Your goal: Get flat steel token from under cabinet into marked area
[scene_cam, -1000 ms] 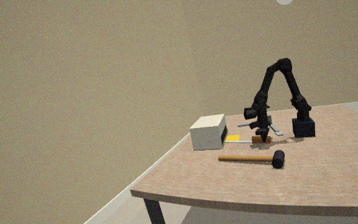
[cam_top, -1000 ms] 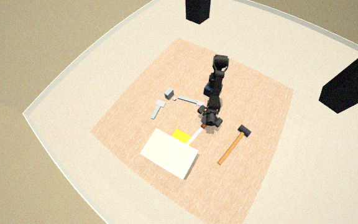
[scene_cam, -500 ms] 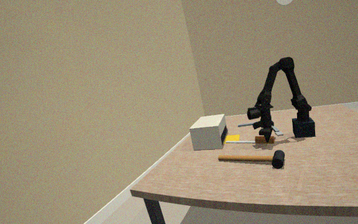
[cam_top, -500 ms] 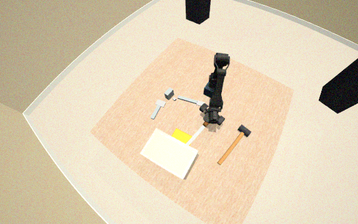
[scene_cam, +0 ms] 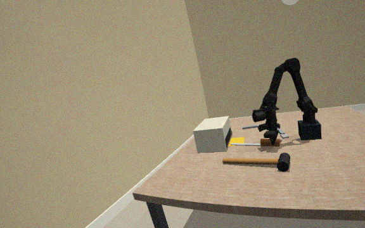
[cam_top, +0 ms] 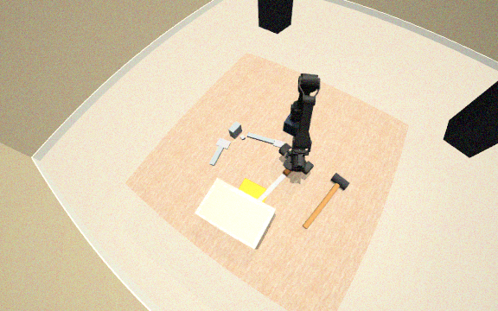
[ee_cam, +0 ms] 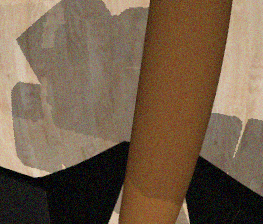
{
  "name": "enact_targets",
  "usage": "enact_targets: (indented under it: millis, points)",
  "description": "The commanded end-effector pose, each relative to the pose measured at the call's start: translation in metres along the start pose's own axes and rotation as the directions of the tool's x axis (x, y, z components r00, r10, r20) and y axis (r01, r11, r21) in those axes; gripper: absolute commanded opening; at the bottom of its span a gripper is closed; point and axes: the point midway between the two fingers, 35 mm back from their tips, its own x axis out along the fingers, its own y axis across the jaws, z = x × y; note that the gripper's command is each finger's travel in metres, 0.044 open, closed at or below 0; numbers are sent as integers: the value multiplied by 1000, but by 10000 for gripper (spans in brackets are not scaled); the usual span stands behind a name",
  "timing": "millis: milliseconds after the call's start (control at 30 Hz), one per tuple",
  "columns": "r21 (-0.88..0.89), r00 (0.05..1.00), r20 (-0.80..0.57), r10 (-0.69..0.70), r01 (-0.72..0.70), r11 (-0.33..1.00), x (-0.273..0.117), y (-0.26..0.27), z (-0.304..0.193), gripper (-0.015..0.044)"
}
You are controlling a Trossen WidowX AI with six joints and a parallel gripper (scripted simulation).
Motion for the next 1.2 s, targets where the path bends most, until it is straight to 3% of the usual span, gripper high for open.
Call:
enact_targets:
  millis: [0, 1167]
  points:
    - [26, 1000, -1, -1, 1, 1000, -1, 3, 0, 0]
    - [78, 1000, -5, 1, 0, 997, -3, 44, -9, 0]
